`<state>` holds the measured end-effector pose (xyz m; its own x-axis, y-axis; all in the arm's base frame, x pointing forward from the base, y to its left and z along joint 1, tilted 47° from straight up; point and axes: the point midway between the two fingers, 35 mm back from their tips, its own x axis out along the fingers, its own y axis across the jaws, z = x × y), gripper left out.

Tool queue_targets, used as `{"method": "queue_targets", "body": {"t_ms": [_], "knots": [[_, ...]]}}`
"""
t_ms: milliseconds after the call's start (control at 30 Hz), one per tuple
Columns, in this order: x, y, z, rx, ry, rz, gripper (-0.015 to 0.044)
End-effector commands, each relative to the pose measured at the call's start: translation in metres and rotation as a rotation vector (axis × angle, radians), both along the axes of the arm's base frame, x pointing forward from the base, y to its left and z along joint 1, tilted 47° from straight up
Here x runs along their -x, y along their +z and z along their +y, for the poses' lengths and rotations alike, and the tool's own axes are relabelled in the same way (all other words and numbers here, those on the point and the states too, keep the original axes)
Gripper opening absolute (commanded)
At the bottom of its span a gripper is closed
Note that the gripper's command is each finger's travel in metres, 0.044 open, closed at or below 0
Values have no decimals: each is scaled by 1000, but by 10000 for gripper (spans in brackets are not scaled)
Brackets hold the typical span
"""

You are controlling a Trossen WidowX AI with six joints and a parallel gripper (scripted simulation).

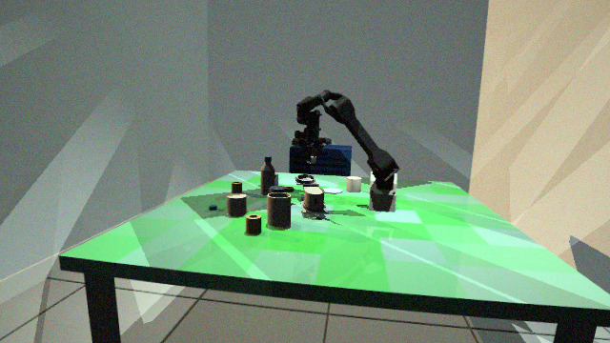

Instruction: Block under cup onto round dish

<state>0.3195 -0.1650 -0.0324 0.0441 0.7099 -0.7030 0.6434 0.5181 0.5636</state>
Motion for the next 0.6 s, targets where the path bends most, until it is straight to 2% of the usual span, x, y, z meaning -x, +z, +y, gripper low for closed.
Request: {"method": "queue_targets", "body": {"t_ms": [0,567], "knots": [[15,-26,-5,-5,-2,12,0],[81,-120,-7,-5,-1,13,0]]}}
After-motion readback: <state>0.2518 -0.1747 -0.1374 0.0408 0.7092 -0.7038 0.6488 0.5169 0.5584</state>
